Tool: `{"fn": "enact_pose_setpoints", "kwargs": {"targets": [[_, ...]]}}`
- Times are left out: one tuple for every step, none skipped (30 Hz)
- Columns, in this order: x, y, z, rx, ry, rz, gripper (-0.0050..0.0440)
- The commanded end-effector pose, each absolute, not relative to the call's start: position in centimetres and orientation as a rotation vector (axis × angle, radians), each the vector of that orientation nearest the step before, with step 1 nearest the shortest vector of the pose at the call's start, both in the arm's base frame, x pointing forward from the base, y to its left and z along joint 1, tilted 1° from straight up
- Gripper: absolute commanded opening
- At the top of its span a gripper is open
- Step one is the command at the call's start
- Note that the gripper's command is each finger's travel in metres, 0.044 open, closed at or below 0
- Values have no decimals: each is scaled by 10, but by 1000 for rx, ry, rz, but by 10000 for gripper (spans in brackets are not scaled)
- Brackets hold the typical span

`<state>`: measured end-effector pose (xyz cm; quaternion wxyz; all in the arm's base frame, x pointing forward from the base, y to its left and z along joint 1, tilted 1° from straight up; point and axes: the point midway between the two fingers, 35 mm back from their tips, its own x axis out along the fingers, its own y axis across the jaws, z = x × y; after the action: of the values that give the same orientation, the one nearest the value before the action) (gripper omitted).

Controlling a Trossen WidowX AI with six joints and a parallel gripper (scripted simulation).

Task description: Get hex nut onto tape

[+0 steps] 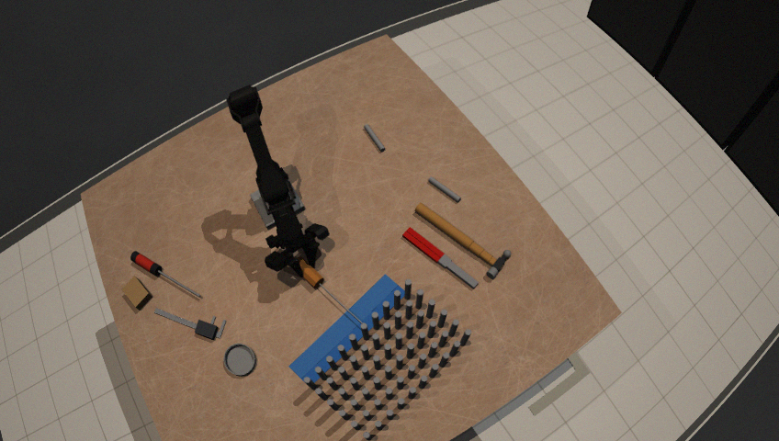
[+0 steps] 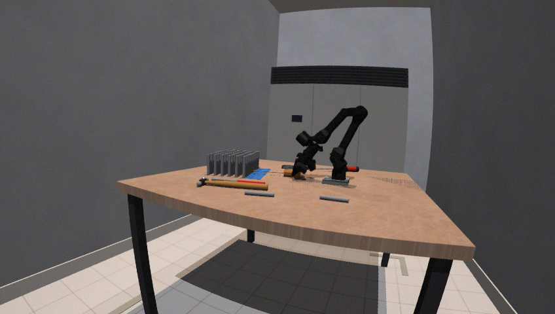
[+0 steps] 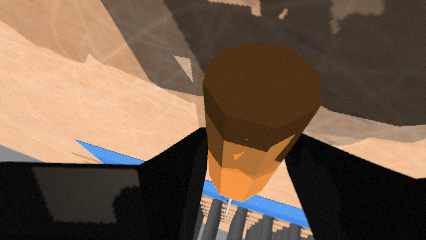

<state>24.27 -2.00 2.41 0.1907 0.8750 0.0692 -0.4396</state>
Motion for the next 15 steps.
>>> {"fn": "enact_pose_setpoints", "kwargs": {"targets": [[251,-20,38,2475,187,-1182,-50],[252,-20,40,2474,187,-1181,-50],[252,-19,41,2474,188,-1181,-50],[253,-19,43,2473,188,-1182,-50],[253,-19,45,2473,188,-1182,-50],[253,-19,46,2472,188,-1182,-50],[254,-19,48,2472,189,-1182,-50],[254,-18,49,2473,189,-1181,-50],[254,-18,51,2473,189,-1180,-50],[254,-18,53,2473,190,-1179,-50],[255,-18,54,2474,189,-1178,-50],[255,-18,56,2475,189,-1177,-50],[255,-18,58,2475,188,-1176,-50],[255,-18,58,2475,188,-1176,-50],[255,-18,58,2475,188,-1176,-50]]}}
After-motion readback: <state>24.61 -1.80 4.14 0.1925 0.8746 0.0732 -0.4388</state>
